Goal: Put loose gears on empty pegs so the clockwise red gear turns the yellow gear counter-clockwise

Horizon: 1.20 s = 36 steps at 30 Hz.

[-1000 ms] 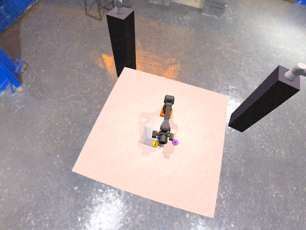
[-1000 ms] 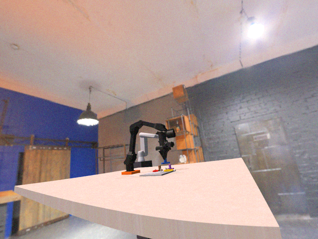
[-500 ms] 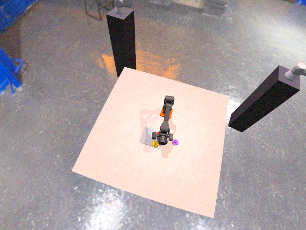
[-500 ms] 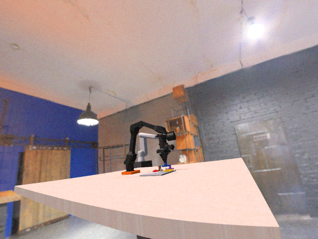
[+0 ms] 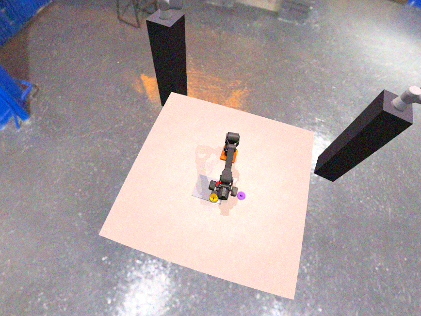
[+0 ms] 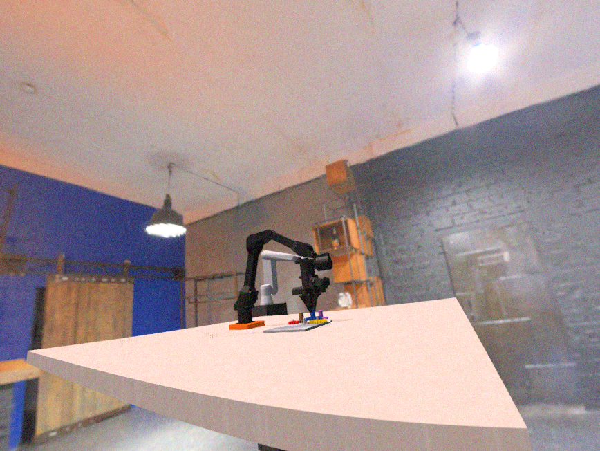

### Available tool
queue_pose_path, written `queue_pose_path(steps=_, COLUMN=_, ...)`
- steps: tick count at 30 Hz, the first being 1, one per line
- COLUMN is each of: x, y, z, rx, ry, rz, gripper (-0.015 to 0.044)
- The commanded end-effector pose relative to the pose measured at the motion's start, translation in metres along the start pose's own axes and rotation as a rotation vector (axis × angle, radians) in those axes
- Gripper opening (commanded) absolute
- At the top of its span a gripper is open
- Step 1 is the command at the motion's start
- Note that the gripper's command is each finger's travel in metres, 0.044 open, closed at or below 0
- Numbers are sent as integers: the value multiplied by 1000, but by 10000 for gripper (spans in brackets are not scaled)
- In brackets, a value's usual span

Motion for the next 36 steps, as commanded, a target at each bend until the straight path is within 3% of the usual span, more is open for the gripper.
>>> queue_pose_path(steps=1, x=0, y=1, z=-1, rx=50, ry=-1, rz=2, gripper=0)
queue_pose_path(steps=23, x=5, y=1, z=-1, rx=-253, ry=-1, rz=2, gripper=0)
queue_pose_path(steps=36, x=7, y=0, z=1, rx=-116, ry=-1, rz=2, gripper=0)
Point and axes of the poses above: the point midway between the two fingers, 35 mm back from their tips, its own x axis out along the fingers, its own z axis across the jaws, y = z × x, the point moved 1 cm from there along -x, back along the fingers, and after that the axes turned 4 degrees about -x, right-handed, at the moved point
